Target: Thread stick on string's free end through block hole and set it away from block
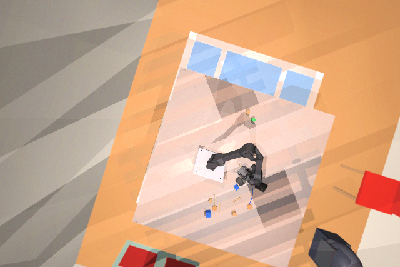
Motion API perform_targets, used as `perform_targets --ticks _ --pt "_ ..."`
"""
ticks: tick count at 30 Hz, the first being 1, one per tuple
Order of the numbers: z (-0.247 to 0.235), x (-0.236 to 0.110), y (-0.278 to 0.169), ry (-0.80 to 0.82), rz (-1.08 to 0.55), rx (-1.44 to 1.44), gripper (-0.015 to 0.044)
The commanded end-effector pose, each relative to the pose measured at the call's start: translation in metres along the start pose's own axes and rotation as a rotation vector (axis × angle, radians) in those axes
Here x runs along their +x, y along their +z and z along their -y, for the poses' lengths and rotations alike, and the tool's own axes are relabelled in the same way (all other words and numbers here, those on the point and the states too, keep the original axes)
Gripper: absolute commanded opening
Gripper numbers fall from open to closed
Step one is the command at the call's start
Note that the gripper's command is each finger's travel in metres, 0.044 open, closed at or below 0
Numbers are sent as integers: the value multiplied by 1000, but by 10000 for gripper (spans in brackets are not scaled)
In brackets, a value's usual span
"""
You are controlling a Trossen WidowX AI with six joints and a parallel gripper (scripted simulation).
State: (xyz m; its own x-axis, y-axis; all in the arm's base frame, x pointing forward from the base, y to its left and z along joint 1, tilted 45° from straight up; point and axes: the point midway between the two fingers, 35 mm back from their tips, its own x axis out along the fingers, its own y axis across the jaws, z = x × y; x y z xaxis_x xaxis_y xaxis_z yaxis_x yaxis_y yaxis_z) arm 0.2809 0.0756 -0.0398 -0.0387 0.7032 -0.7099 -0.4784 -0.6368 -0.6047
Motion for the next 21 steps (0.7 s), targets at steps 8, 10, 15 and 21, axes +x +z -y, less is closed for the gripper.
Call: perform_targets --ticks 8,10,15,21 --pt "0 -15 -1 3 -3 -5 0" --pt "0 -18 -1 3 -3 -5 0" --pt "0 -24 -1 3 -3 -5 0" --pt "0 -32 0 3 -3 -5 0"
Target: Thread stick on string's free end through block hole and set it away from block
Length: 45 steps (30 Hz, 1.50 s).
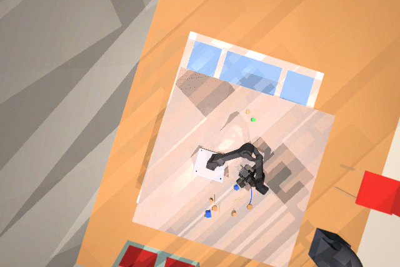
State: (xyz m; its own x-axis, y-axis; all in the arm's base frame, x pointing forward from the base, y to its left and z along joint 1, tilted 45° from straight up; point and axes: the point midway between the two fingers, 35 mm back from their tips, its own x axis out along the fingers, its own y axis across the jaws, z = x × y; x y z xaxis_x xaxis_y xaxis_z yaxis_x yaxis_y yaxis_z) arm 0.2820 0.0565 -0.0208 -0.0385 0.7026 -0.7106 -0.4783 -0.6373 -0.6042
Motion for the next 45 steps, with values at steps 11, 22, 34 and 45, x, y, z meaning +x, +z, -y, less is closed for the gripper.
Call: perform_targets --ticks 11,22,34,45 --pt "0 -10 -1 1 3 95 0" --pt "-2 -15 -7 13 15 514 0" --pt "-3 -21 -13 31 24 970 0" --pt "-5 -26 -18 52 27 1388 0"
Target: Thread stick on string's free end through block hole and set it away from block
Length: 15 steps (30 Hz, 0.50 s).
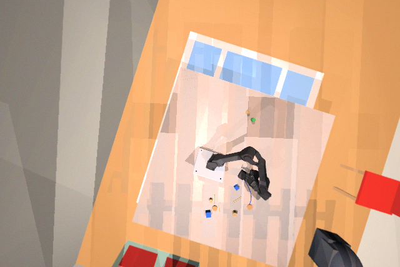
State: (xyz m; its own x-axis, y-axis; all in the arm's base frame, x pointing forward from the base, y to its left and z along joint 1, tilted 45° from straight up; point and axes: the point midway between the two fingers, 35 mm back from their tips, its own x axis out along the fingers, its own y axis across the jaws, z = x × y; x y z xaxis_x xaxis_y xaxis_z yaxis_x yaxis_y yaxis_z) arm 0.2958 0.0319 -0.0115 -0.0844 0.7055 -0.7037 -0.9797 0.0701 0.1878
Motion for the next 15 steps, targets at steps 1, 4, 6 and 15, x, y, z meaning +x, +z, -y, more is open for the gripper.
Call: perform_targets --ticks 1,4,6,15 --pt "2 -2 -2 9 -3 171 0" --pt "3 -4 -3 13 -4 285 0" --pt "4 -5 -4 16 -5 361 0" --pt "7 -9 -6 29 -12 703 0"
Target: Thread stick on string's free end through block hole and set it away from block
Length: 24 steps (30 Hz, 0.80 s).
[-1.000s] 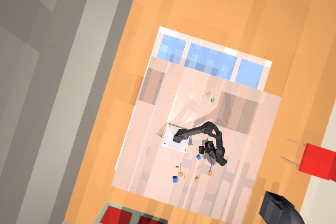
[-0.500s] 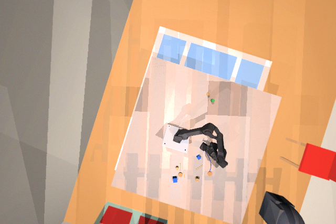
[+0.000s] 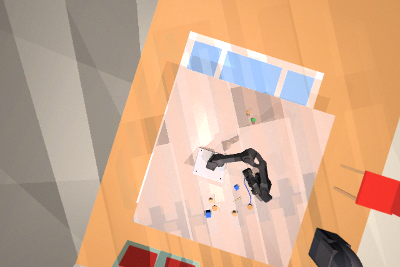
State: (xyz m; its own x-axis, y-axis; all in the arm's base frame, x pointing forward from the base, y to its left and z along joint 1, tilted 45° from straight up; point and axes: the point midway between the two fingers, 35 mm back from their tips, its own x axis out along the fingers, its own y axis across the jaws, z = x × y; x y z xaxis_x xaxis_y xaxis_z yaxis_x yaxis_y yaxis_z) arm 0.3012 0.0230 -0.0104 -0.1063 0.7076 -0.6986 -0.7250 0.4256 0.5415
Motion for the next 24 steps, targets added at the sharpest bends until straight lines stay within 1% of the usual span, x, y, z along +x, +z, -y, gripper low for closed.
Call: perform_targets --ticks 1,24 --pt "2 -2 -1 7 -7 172 0" --pt "12 -14 -3 27 -40 1044 0"
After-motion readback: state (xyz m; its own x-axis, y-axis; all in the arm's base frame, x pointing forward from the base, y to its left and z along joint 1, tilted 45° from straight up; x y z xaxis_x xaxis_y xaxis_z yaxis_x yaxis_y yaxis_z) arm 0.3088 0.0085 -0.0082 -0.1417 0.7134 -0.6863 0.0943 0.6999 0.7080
